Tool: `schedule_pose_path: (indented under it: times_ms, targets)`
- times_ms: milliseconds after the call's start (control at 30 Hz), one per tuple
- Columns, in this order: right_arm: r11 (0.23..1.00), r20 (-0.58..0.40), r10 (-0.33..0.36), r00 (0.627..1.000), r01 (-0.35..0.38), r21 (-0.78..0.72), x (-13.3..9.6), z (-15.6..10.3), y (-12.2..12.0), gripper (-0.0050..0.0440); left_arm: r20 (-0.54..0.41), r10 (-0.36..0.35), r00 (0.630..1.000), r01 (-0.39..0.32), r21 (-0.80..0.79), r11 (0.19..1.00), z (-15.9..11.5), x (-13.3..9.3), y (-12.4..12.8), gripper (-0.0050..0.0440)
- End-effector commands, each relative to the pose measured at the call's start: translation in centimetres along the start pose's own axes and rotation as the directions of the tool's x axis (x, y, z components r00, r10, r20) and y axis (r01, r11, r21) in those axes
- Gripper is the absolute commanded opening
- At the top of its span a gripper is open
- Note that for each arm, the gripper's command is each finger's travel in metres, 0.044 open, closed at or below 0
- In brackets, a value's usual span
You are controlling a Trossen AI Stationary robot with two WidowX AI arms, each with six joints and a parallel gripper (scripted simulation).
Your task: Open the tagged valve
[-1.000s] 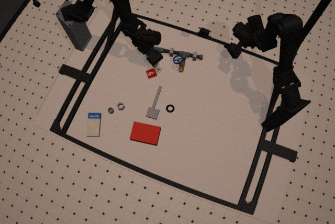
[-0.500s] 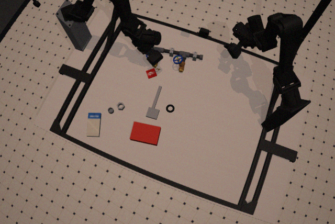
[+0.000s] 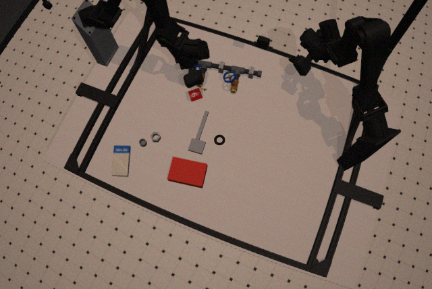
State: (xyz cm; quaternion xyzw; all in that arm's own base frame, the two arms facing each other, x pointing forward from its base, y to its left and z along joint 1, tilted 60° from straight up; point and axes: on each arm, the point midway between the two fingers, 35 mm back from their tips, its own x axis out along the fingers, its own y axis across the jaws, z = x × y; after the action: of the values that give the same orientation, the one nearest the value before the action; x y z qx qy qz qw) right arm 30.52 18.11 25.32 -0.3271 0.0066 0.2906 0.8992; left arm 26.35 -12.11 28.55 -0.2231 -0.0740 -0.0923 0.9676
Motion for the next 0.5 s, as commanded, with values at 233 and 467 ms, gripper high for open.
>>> schedule_pose_path:
  times_ms: [233, 467]
  targets:
    - [0.851, -0.001, 0.000, 1.000, 0.000, 0.525, 0.00, 0.00, 0.00, 0.0400, 0.000, 0.000, 1.000, 0.000, 0.000, 1.000, 0.00, 0.00, 0.00, 0.0400]
    - [0.660, -0.001, 0.000, 1.000, 0.000, 0.751, 0.00, 0.00, 0.00, 0.0400, 0.000, 0.000, 1.000, 0.000, 0.000, 1.000, 0.00, 0.00, 0.00, 0.0400]
